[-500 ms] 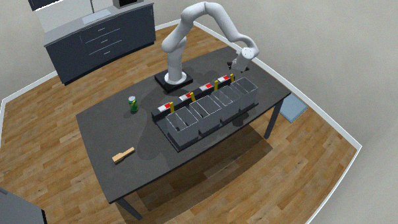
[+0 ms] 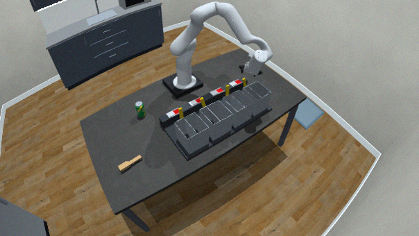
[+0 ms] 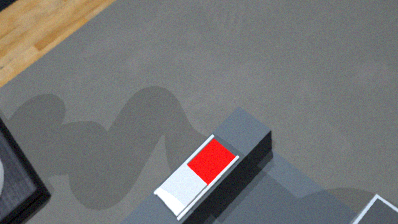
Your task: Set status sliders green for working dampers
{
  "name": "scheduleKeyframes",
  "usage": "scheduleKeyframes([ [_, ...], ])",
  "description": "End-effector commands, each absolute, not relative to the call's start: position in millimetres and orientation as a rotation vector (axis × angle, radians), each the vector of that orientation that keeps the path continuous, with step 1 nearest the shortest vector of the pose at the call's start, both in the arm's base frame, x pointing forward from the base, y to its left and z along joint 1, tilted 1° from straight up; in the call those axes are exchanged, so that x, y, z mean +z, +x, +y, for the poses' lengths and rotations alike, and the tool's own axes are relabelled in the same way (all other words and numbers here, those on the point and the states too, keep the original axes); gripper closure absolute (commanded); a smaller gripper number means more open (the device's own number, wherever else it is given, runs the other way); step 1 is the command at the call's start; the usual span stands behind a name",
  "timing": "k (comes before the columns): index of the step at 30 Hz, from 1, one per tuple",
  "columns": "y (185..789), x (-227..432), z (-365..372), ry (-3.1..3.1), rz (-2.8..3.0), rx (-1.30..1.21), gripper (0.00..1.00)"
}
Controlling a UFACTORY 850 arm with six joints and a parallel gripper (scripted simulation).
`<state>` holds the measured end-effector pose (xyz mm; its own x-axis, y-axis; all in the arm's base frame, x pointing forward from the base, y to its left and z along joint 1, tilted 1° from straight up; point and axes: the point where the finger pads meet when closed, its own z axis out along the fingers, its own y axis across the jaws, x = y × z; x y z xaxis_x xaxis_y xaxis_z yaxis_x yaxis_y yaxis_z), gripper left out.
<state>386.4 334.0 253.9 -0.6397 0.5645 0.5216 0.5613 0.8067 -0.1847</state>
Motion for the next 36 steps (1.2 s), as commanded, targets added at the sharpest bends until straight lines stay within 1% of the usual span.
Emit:
scheduleKeyframes([
  [1,387.0,254.9,334.4,-0.829,-2.418,0.005,0.00],
  [7,399.1,253.7,321.7,-0.805,-2.447,-0.020,0.00],
  [17,461.5,248.5,242.2,-0.651,-2.612,-0.135,0.00],
  [19,461.5,248.5,242.2,-0.651,-2.612,-0.135,0.00],
  [20,475.9,247.6,219.3,-0.607,-2.656,-0.157,0.00],
  [34,528.9,245.7,105.3,-0.381,-2.850,-0.209,0.00],
  [36,528.9,245.7,105.3,-0.381,-2.850,-0.209,0.00],
])
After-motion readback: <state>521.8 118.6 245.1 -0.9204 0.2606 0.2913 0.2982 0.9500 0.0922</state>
